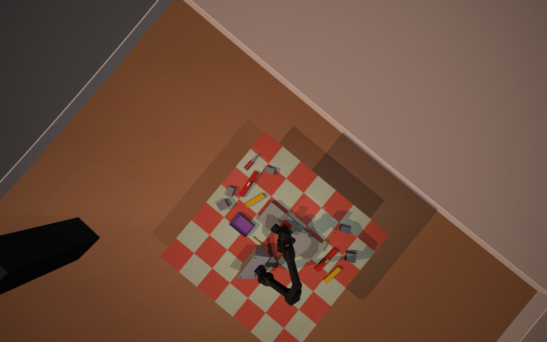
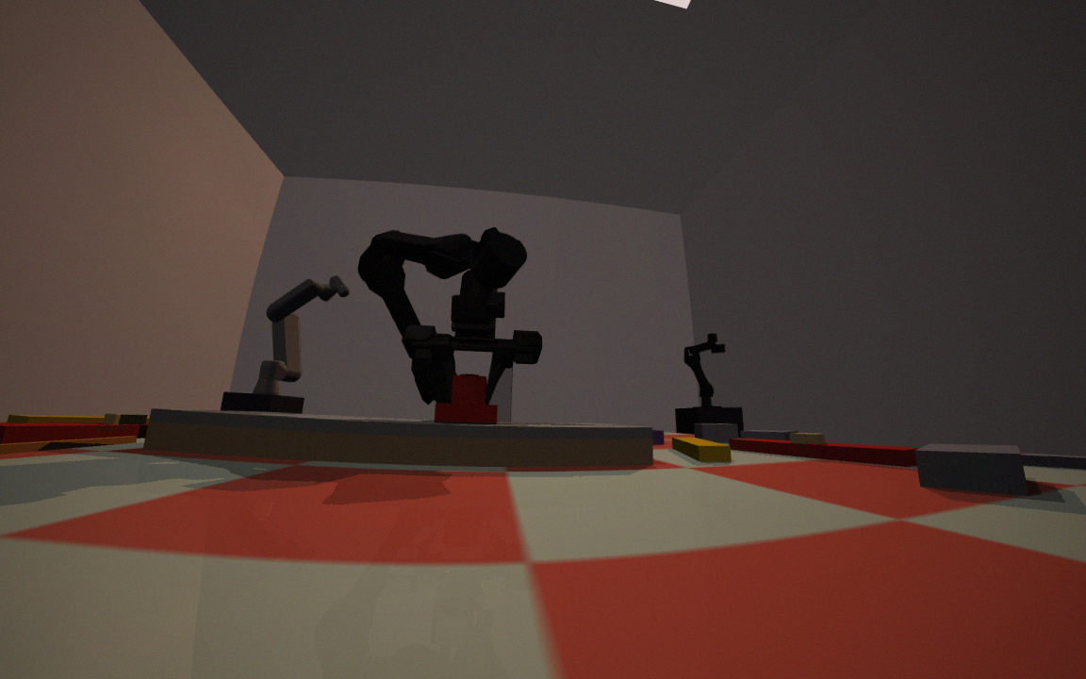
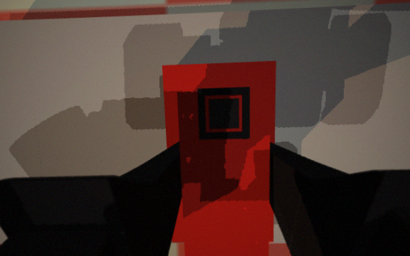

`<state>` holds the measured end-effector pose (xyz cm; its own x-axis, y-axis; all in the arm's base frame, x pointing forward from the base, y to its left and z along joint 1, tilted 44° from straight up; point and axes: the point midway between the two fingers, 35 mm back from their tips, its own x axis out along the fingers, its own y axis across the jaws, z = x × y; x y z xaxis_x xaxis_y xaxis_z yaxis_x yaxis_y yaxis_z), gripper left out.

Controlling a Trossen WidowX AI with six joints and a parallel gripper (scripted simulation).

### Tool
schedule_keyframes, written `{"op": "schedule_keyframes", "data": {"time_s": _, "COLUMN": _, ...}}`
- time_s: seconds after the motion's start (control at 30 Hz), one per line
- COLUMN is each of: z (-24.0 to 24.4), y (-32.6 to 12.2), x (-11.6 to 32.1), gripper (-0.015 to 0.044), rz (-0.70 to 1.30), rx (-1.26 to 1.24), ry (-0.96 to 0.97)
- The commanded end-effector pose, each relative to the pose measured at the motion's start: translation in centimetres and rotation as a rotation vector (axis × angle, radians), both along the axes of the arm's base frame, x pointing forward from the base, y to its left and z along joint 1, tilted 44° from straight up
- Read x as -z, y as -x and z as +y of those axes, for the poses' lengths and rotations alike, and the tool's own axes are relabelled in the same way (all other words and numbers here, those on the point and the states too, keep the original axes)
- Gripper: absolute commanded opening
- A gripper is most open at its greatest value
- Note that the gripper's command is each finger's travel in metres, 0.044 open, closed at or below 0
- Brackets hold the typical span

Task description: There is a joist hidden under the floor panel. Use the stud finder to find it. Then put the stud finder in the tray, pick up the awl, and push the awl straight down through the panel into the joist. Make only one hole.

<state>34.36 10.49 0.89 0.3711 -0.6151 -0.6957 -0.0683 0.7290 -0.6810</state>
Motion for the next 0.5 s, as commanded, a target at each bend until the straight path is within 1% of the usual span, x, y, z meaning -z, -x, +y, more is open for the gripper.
{"op": "schedule_keyframes", "data": {"time_s": 0.0, "z": -1.6, "y": -0.2, "x": -1.4, "gripper": 0.0, "rz": -0.007, "rx": 0.004, "ry": 0.006}}
{"op": "schedule_keyframes", "data": {"time_s": 0.47, "z": -5.4, "y": -0.5, "x": -5.0, "gripper": 0.0, "rz": -0.006, "rx": 0.004, "ry": 0.009}}
